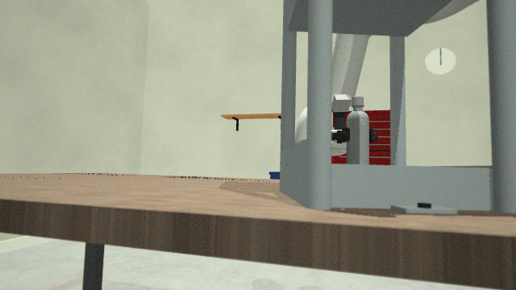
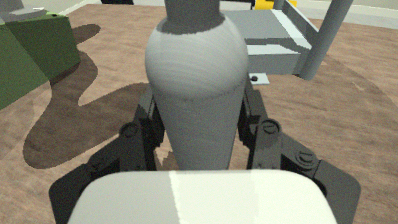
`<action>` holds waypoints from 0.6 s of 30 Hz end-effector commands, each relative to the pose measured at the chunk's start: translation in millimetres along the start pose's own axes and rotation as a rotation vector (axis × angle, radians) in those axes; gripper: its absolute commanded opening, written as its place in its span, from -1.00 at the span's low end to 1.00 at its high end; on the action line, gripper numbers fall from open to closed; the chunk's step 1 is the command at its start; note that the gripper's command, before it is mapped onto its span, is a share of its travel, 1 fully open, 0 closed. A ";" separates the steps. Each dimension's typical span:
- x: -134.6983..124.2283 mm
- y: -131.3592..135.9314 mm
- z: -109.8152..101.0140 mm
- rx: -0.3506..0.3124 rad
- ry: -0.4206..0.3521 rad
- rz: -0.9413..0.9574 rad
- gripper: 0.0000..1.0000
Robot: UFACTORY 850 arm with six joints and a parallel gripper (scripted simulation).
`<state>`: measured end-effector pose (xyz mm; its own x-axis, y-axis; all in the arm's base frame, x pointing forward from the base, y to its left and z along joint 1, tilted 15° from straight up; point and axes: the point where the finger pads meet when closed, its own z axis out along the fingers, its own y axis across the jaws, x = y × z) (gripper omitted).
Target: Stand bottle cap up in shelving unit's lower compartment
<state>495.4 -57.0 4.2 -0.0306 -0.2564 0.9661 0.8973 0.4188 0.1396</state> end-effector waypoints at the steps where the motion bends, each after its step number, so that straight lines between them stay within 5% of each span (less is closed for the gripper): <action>1: 13.3 0.4 -0.5 0.000 -0.001 -0.002 -1.00; 18: 47.8 0.4 -0.4 0.000 -0.001 -0.002 -1.00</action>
<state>494.1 -68.1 45.9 -0.0310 -0.2562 0.9661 0.8973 0.4187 0.1398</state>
